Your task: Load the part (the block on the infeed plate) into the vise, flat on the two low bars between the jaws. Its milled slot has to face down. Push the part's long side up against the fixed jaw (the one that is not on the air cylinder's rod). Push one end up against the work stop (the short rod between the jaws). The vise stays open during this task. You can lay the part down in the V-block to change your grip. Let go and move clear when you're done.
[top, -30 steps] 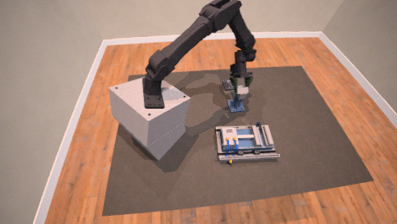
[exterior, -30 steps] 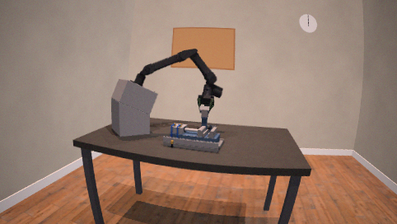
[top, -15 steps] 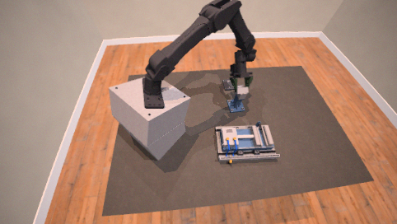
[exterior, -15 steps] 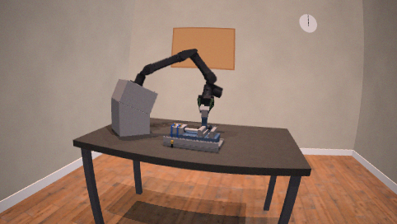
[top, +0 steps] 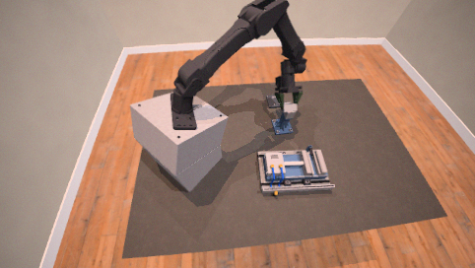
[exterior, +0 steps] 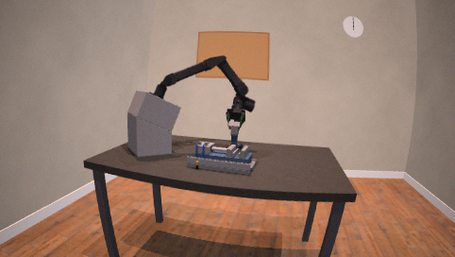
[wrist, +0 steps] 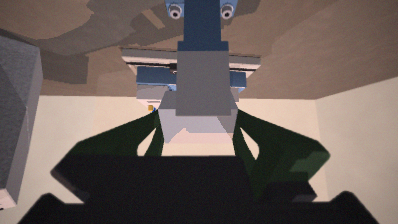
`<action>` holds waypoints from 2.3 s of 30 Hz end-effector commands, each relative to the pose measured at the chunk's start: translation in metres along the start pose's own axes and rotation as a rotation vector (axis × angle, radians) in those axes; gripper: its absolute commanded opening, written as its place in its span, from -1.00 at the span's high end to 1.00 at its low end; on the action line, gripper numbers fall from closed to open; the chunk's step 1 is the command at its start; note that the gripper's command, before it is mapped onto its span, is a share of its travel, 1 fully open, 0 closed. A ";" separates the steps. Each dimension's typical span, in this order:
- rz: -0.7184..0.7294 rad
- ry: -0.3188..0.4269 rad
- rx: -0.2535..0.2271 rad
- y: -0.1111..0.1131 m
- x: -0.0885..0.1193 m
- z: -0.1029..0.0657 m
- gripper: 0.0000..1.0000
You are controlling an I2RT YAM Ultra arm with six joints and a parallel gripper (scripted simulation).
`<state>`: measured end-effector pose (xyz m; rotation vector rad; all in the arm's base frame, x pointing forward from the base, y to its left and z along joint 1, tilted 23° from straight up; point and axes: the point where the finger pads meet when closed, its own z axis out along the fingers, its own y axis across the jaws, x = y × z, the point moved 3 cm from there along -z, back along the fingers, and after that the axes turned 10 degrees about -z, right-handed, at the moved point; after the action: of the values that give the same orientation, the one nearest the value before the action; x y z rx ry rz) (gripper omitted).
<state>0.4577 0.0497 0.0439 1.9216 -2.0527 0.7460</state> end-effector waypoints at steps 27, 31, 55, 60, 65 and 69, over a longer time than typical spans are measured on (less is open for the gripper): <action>0.010 0.014 0.004 0.002 0.024 -0.018 1.00; 0.004 0.016 -0.003 0.005 0.025 -0.018 1.00; 0.004 0.016 -0.002 0.007 0.030 -0.024 1.00; 0.004 0.016 -0.002 0.007 0.030 -0.024 1.00; 0.004 0.016 -0.002 0.007 0.030 -0.024 1.00; 0.004 0.016 -0.002 0.007 0.030 -0.024 1.00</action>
<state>0.4517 0.0465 0.0686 1.9272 -2.0633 0.7539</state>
